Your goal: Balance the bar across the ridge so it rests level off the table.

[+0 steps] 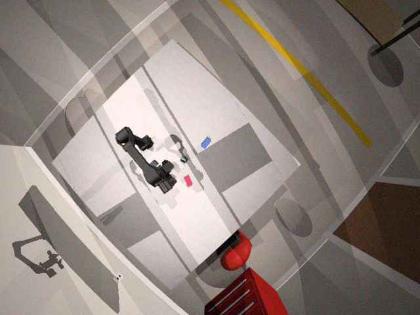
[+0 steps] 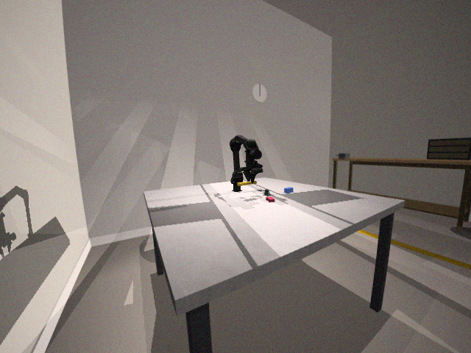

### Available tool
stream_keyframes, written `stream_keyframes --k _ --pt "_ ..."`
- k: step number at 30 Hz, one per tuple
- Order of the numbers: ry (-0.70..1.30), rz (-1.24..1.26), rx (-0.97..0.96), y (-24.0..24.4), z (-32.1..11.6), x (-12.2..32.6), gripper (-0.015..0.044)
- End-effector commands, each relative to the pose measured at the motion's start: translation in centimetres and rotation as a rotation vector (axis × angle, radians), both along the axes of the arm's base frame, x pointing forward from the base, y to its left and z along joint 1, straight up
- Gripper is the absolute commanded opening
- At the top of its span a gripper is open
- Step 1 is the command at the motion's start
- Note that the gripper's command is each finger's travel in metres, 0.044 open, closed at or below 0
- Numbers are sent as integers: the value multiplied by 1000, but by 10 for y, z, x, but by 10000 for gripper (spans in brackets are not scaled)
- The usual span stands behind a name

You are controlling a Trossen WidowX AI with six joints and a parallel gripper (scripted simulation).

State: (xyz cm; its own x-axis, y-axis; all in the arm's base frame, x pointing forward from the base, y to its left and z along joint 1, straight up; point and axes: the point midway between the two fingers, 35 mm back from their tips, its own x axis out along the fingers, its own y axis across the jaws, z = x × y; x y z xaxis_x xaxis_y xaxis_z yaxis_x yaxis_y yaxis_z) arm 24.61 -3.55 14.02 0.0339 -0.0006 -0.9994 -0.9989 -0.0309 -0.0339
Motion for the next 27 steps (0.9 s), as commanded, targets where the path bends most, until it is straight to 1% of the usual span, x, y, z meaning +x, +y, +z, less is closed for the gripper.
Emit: stream_keyframes --k 1,14,27 --pt "10 28 -2 15 -1 5 0" --pt "9 124 -1 62 -1 15 0" --pt "8 221 1 111 0 14 0"
